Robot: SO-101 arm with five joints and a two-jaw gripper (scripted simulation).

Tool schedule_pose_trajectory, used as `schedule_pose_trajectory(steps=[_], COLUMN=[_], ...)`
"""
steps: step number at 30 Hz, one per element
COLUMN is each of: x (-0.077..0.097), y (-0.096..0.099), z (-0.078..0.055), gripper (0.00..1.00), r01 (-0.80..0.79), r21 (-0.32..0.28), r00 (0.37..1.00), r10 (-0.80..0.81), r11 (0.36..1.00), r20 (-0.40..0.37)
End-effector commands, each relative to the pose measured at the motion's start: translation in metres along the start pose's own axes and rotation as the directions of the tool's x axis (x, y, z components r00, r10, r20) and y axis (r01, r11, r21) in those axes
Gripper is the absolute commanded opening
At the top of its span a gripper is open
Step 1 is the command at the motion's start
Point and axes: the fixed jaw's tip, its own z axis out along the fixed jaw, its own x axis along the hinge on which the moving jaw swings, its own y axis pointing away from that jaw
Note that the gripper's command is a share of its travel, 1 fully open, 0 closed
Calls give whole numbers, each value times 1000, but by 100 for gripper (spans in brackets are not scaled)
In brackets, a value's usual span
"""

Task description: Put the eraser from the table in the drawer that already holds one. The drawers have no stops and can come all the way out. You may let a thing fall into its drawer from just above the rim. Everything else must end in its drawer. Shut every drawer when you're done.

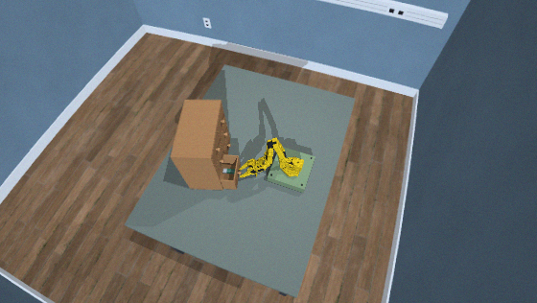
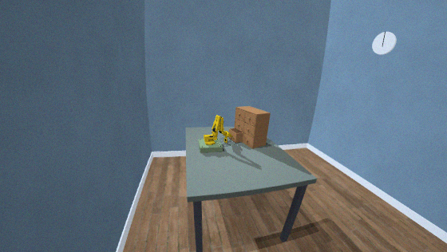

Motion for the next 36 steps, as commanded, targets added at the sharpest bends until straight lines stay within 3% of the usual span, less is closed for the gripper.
schedule_pose_trajectory(steps=[1, 11, 36], x=[-1, -1, -1], y=[2, 2, 2], z=[1, 1, 1], gripper=[21, 21, 5], r01=[-14, -14, -14], r21=[-6, -6, -6], r00=[1000, 1000, 1000], r10=[14, 14, 14], r11=[1000, 1000, 1000], r20=[-2, -2, -2])
